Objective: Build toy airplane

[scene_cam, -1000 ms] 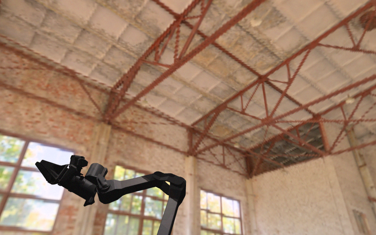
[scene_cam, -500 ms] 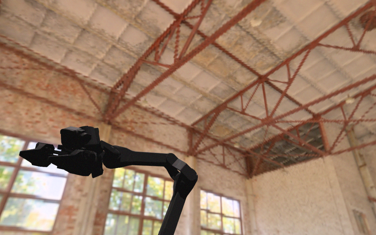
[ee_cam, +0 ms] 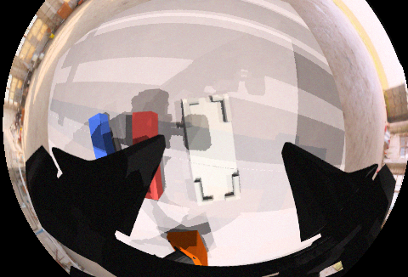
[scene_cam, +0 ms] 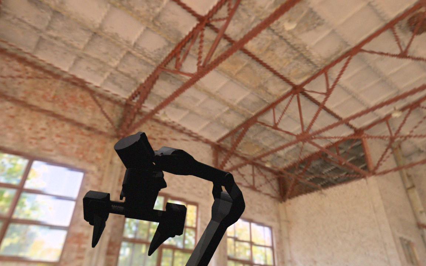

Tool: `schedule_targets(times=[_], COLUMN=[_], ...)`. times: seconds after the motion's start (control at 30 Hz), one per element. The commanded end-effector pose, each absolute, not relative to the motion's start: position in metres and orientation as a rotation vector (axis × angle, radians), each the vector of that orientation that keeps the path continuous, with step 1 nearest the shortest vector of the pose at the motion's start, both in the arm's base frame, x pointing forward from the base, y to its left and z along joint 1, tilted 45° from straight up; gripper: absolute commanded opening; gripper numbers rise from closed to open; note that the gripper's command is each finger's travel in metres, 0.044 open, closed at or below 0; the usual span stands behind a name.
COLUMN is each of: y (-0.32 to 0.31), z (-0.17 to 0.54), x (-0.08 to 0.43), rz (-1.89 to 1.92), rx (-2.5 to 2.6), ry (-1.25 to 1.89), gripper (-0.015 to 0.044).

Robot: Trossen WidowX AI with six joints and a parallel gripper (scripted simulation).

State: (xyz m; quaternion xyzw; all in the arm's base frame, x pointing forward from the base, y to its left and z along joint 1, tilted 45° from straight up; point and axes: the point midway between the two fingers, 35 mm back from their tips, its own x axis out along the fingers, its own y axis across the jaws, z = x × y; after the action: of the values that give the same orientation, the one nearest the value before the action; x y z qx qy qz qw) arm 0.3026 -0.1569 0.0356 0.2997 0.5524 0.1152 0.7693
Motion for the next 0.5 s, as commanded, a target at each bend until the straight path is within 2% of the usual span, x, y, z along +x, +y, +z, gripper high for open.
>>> schedule_targets(times=[0.0,0.17,0.37,0.47], y=[-0.099,-0.027,-0.017,0.005], z=[0.052,0.076,0.078,0.056], x=[0.303,0.288,0.285,0.283], rz=[0.392,0.568,0.589,0.589], rx=[0.646,0.630,0.626,0.626], ry=[1.347,1.564,1.593,1.592], gripper=[0.0440,0.0440,0.0440,0.0440])
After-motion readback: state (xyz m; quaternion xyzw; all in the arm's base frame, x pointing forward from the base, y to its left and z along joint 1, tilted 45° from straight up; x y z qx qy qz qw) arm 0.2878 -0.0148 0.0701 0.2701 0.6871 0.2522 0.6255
